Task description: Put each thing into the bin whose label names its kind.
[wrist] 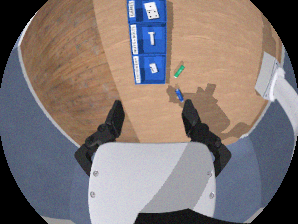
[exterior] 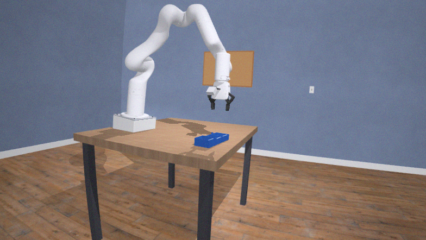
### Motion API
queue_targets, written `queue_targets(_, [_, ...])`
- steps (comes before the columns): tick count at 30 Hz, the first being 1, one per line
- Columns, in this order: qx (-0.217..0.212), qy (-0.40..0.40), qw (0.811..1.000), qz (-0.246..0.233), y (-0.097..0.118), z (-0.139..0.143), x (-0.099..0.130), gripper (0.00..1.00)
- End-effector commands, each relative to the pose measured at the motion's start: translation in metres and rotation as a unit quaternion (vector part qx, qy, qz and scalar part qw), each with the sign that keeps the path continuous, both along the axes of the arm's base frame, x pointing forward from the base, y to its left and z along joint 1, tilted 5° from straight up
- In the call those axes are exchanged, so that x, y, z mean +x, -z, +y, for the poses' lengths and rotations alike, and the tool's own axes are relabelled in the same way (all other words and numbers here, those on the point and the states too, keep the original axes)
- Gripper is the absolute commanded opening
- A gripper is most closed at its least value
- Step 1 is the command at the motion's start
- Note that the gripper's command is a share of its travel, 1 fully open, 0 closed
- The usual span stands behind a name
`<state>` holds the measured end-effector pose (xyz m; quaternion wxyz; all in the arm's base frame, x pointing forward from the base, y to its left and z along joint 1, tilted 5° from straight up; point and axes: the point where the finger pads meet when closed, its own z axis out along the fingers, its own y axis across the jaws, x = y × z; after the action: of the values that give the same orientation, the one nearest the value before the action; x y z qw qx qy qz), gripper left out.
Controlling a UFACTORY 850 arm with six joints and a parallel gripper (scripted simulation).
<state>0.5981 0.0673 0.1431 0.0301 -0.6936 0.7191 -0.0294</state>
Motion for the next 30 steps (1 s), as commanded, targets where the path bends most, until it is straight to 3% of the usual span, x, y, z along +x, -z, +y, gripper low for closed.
queue_targets(1, [0.0,0.0,1.0,-0.001,-0.016,0.0,0.0,1.0])
queue_targets(7, [0.0,0.0,1.0,-0.001,-0.038,0.0,-0.002,1.0])
queue_targets(30, [0.0,0.0,1.0,-0.001,-0.038,0.0,-0.002,1.0])
